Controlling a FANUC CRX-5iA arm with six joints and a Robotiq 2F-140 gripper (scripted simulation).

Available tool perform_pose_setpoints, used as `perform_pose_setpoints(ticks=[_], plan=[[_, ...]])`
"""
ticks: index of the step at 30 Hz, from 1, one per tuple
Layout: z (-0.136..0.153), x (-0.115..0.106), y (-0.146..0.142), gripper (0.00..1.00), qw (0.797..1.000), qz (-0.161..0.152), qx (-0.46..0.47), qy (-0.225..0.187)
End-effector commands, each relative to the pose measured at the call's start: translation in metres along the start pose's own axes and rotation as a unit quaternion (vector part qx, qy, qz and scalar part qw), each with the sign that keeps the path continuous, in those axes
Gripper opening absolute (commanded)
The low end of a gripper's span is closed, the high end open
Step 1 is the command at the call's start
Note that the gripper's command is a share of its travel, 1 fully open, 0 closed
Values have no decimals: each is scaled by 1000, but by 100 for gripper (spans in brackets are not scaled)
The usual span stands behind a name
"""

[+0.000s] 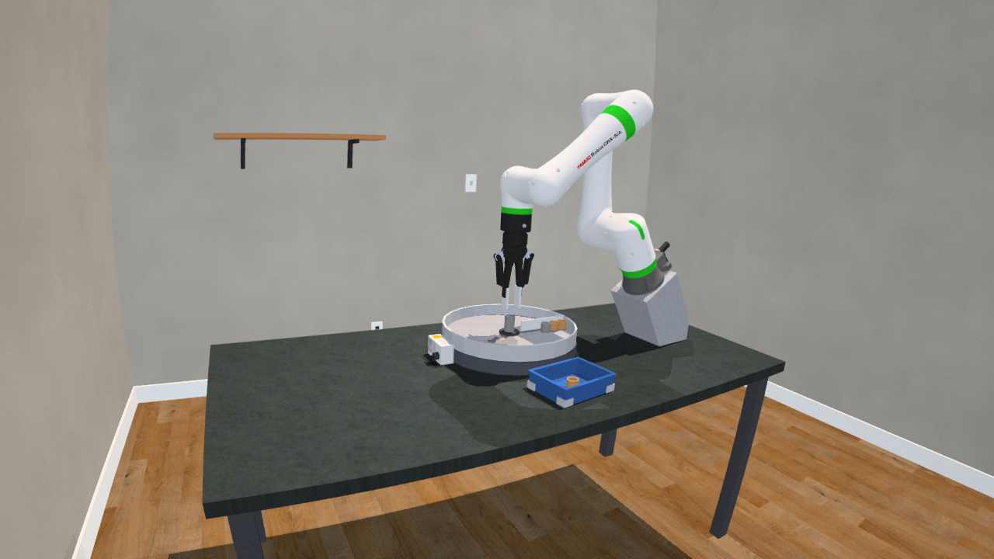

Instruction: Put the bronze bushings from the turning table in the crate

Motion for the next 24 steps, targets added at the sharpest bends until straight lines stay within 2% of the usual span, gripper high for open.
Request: perform_pose_setpoints(ticks=[1, 3, 4, 14, 24], plan=[[0, 0, 0, 24, 1000, 0, 0, 0], [0, 0, 0, 24, 1000, 0, 0, 0], [0, 0, 0, 6, 1000, 0, 0, 0], [0, 0, -4, 6, 1000, 3, 10, 6], [-2, 0, -22, 6, 997, 24, 67, 37]])
Point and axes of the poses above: the point where the finger pads meet when closed, its own x axis out along the fingers, its own y axis across the jaws, z = x × y, the point moved 2 cm from there along -x, back along the fingers
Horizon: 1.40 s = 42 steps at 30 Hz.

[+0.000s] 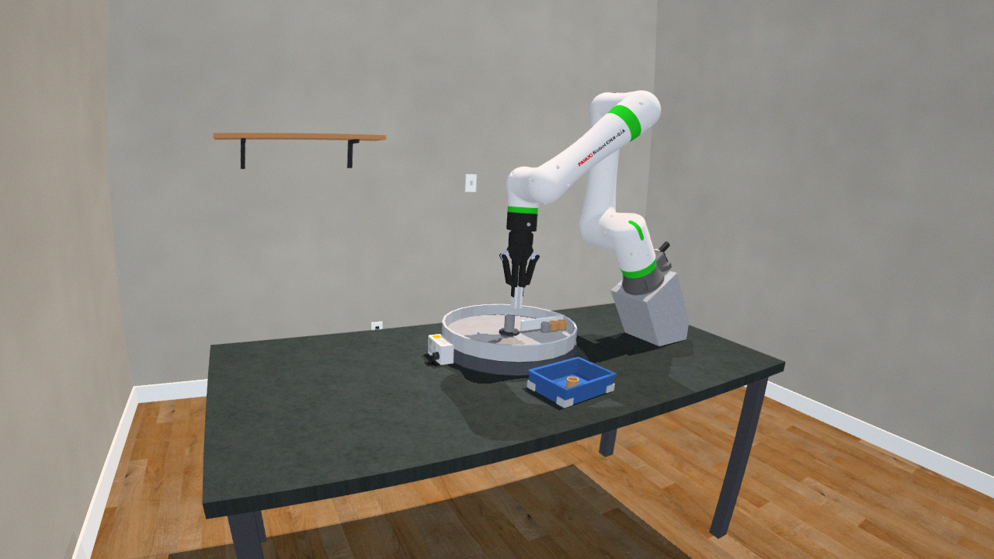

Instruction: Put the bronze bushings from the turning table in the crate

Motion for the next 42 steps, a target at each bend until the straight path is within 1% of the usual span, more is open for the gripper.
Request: perform_pose_setpoints(ticks=[1, 8, 13, 16, 19, 26, 28, 33, 35, 42], plan=[[0, 0, -4, 6, 1000, 4, 12, 8], [1, -1, -27, 6, 995, 28, 81, 46], [0, -2, -43, 6, 987, 48, 132, 75], [1, -1, -55, 6, 981, 54, 161, 90], [1, -1, -58, 6, 979, 58, 171, 95], [2, -2, -80, 6, 959, 81, 237, 131], [2, -3, -84, 6, 952, 91, 254, 142], [2, -2, -102, 6, 933, 104, 301, 167], [2, -2, -102, 6, 933, 104, 301, 167], [3, -3, -124, 6, 902, 127, 362, 200]])
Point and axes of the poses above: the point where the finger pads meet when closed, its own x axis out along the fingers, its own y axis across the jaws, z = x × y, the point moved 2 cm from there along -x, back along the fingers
